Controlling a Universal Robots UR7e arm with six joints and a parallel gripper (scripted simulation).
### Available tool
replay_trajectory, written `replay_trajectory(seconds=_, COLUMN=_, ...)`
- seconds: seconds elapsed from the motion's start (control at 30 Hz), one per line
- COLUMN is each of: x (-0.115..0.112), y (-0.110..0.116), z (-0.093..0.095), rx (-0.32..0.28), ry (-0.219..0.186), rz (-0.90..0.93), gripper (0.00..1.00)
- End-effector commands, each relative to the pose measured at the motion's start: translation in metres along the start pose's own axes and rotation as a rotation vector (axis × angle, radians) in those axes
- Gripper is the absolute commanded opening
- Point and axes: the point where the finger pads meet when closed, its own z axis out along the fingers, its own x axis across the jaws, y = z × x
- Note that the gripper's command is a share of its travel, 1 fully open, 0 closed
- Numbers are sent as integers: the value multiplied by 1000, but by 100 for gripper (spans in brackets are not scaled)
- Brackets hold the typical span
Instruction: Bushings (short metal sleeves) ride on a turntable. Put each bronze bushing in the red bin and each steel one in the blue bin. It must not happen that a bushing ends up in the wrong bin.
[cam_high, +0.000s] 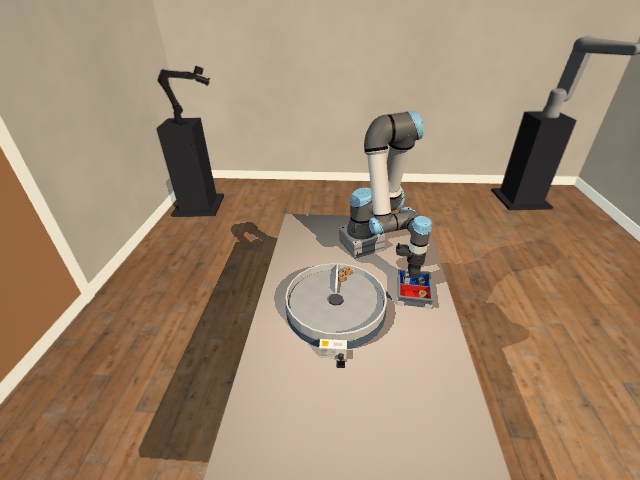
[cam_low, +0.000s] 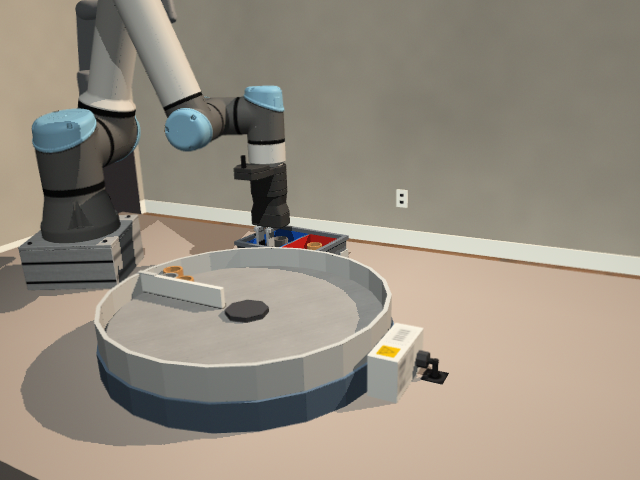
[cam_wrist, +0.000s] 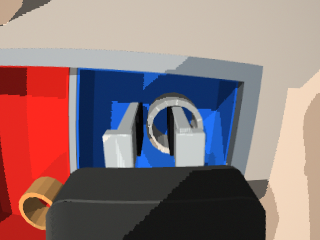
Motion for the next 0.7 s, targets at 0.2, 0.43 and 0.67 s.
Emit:
replay_trajectory(seconds=0.2, x=0, y=0, z=0, rx=0, ry=-1, rz=0, gripper=42)
replay_trajectory(seconds=0.43, x=0, y=0, z=0, rx=0, ry=-1, rz=0, gripper=42)
replay_trajectory(seconds=0.67, x=-1, y=0, z=-4, rx=0, ry=-1, rz=0, gripper=42)
